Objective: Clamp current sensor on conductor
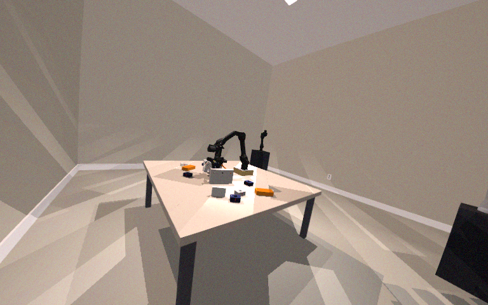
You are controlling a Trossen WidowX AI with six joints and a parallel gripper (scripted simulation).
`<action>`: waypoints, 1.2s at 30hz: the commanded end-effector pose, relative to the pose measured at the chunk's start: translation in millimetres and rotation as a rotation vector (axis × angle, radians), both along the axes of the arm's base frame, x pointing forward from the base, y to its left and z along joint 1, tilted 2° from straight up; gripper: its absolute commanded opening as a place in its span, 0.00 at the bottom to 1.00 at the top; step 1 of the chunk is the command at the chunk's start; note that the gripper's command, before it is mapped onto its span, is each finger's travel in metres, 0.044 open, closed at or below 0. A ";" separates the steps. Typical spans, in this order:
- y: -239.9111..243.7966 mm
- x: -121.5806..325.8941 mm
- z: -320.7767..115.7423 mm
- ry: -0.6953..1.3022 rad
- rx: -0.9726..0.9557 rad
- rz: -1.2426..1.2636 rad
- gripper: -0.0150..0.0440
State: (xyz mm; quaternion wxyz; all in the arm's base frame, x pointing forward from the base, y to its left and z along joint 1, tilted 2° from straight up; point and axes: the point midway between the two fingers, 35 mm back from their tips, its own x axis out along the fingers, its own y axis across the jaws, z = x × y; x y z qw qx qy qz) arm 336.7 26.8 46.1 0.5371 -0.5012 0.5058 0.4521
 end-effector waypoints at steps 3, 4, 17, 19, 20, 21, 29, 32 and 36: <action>11.9 -2.8 -0.3 -0.064 -0.006 0.000 0.25; 13.5 -2.8 -0.4 -0.067 -0.006 0.000 0.25; 20.7 -2.9 -0.9 -0.079 -0.005 0.001 0.25; 20.7 -2.9 -2.1 -0.079 -0.005 0.002 0.25; 20.6 -2.9 -3.1 -0.079 -0.005 0.002 0.25; 20.5 -2.8 -4.3 -0.078 -0.004 0.002 0.25; 20.7 -2.8 -1.7 -0.079 -0.003 0.008 0.57; 20.7 -2.8 -1.7 -0.079 -0.003 0.008 0.70; 20.7 -2.8 -1.7 -0.079 -0.003 0.008 0.70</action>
